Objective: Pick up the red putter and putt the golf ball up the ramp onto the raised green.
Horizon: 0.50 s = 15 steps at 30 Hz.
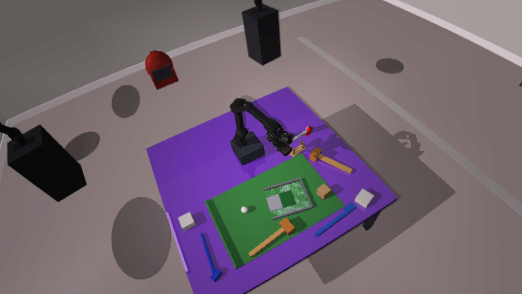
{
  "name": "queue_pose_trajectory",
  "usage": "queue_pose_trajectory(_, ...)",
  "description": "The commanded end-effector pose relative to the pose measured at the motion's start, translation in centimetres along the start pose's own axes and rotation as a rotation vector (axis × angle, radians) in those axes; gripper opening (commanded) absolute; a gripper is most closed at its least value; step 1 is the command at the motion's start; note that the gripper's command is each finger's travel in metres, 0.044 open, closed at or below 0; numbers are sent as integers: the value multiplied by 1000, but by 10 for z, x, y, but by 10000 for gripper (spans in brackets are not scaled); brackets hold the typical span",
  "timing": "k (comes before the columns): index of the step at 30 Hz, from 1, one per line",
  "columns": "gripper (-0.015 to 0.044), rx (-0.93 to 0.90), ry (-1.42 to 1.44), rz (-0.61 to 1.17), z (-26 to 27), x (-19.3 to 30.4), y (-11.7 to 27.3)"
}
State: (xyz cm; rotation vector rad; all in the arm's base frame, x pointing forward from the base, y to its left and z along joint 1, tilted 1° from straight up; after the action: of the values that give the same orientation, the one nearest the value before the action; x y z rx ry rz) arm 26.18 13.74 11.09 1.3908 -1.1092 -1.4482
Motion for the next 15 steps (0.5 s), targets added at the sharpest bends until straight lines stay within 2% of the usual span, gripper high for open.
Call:
queue_pose_trajectory(1, 0, 10, -28, 4, -4, 5, 1)
queue_pose_trajectory(15, 0, 82, -361, 49, -33, 71, 23)
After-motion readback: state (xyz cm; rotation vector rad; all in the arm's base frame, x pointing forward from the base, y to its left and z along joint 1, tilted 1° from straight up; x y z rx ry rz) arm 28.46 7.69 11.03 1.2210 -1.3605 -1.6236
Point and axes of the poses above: the point midway between the two fingers, 35 mm back from their tips, its own y axis back along the fingers, its own z axis across the jaws, x = y × z, the point moved 4 cm from there along y, back along the fingers, and after that the axes turned 2 degrees about -y, right-handed, at the moved point
